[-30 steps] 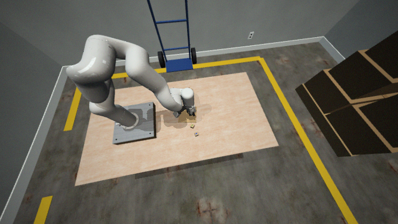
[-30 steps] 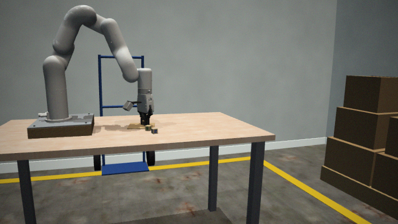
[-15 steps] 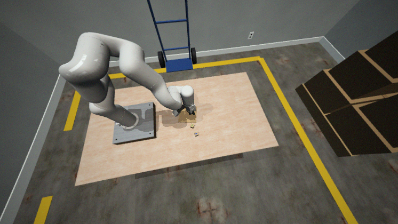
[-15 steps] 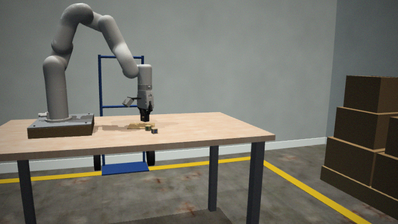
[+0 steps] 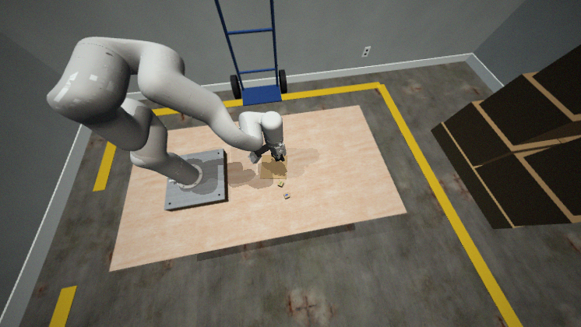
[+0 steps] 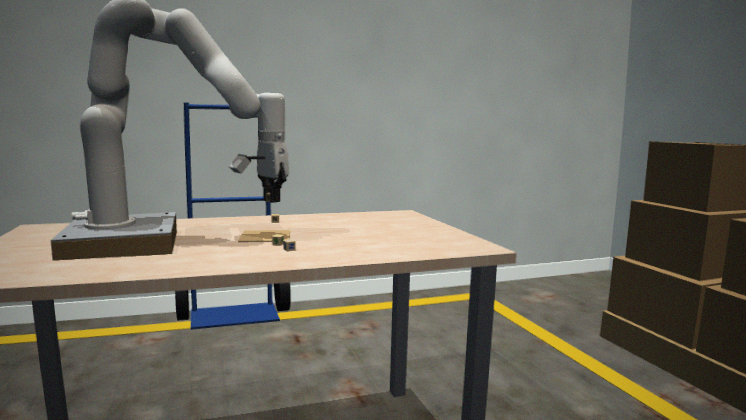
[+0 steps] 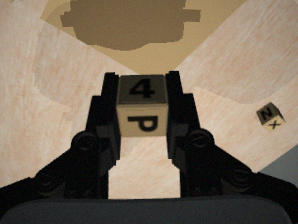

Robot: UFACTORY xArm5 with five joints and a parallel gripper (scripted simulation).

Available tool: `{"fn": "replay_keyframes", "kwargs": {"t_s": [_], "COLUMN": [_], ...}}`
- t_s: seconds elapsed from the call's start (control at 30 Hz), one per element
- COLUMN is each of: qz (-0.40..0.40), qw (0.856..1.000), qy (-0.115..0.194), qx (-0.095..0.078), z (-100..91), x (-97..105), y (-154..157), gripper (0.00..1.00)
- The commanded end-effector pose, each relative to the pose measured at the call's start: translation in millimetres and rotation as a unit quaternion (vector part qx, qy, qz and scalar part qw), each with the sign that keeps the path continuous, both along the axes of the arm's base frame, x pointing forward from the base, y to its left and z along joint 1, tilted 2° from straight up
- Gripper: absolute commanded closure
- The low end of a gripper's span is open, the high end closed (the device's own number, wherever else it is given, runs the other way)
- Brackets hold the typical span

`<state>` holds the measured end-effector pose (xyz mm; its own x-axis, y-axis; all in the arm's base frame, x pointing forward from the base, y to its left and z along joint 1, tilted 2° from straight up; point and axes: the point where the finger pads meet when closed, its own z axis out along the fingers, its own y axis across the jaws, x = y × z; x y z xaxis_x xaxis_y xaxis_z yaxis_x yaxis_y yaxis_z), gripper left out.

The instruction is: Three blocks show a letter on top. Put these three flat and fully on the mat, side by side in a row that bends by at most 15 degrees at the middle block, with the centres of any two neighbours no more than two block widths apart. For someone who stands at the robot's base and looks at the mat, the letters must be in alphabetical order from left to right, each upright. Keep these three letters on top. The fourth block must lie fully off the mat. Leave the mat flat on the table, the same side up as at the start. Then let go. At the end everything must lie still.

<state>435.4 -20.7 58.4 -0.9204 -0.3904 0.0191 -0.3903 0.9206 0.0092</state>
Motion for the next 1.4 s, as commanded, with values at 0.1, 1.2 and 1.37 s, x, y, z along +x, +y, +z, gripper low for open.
{"fn": "replay_keyframes", "kwargs": {"t_s": [0.1, 1.2, 1.37], "qz": [0.000, -0.356, -0.417], "qw": [1.000, 0.935, 0.909], "qy": [0.000, 0.000, 0.000], "qx": [0.000, -0.007, -0.009], "z": [3.5, 4.0, 4.1], "x": [0.2, -6.7, -8.0], "y": [0.0, -1.0, -1.2], "gripper": [0.79, 0.79, 0.79]}}
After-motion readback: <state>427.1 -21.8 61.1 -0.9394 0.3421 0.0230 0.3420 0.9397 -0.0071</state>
